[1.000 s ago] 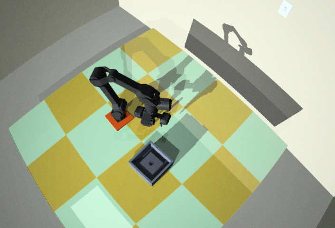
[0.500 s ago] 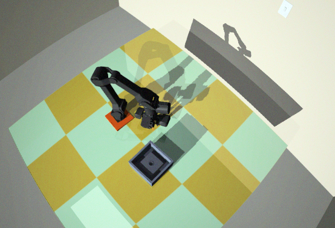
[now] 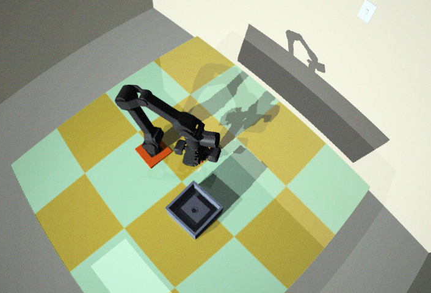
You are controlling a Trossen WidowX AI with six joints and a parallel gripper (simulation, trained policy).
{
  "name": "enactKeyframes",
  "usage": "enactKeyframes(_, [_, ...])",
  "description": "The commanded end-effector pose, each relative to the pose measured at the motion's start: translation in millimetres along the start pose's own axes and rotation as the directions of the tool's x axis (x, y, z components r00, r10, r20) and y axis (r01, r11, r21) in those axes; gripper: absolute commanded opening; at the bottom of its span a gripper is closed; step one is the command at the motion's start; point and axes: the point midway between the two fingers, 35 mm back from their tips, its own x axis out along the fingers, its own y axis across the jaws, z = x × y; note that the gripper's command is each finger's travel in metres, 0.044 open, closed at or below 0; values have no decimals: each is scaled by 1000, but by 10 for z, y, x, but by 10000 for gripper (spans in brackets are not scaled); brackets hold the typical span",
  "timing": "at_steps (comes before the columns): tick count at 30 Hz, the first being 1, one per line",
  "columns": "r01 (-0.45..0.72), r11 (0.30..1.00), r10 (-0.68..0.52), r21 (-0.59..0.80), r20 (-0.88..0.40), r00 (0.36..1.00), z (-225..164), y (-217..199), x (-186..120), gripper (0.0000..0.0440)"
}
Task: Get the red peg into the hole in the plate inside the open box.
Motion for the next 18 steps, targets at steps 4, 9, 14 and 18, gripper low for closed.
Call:
enactKeyframes(4, [-65,997,68,-51,67,995,190,210,-306,0])
enactKeyframes(9, [-90,993,98,-74,116,988,353,332,-512,0])
enactKeyframes(14, [-103,992,115,-77,165,980,572,421,-642,0])
enactKeyframes(18, [-106,992,117,-64,199,973,764,471,-691,0])
